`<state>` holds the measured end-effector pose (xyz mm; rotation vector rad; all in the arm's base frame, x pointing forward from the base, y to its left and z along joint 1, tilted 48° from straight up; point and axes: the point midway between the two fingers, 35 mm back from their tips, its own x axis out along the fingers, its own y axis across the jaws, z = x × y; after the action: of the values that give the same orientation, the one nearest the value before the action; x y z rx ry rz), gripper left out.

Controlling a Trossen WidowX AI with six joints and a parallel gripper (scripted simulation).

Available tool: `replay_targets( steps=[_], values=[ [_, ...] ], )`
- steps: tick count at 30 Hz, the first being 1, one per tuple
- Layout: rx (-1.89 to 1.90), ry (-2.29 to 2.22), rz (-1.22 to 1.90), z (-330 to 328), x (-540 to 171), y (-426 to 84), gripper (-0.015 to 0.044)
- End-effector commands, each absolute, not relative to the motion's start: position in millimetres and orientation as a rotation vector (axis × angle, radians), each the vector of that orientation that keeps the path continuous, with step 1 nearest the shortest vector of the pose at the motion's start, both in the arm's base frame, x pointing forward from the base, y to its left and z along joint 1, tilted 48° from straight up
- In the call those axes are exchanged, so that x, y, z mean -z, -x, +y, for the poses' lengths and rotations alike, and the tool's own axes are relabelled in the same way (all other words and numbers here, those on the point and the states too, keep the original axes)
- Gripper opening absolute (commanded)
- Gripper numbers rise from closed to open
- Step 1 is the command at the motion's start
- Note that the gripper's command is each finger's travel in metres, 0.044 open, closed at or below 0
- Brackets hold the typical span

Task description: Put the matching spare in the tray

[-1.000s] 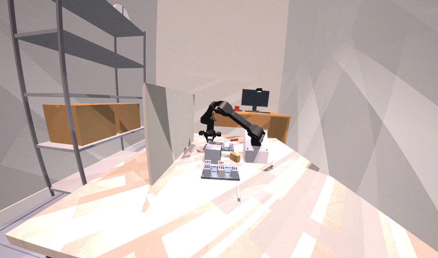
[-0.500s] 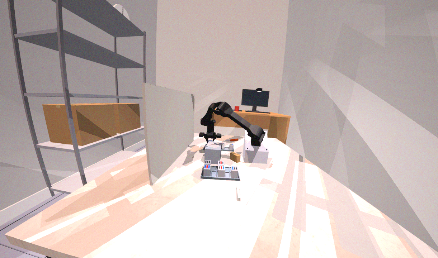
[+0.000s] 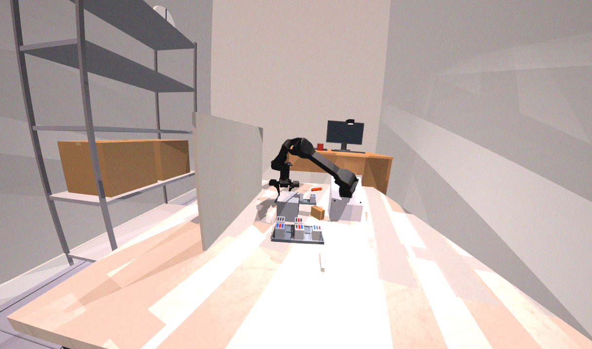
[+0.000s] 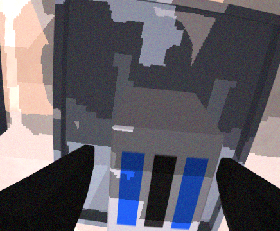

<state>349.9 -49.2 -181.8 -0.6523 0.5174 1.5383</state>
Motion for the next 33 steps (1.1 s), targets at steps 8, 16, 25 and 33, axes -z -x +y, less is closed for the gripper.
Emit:
replay_targets(
  steps=[8, 16, 25, 33],
  values=[
    [-1.536, 0.652, 0.523, -83, 154, -354, 0.0440],
    [-1.537, 0.646, 0.525, -129, 109, -350, 0.0440],
    [-1.513, 0.653, 0.527, -133, 107, -352, 0.0440],
    [-1.513, 0.653, 0.527, -133, 107, -352, 0.0440]
  ],
)
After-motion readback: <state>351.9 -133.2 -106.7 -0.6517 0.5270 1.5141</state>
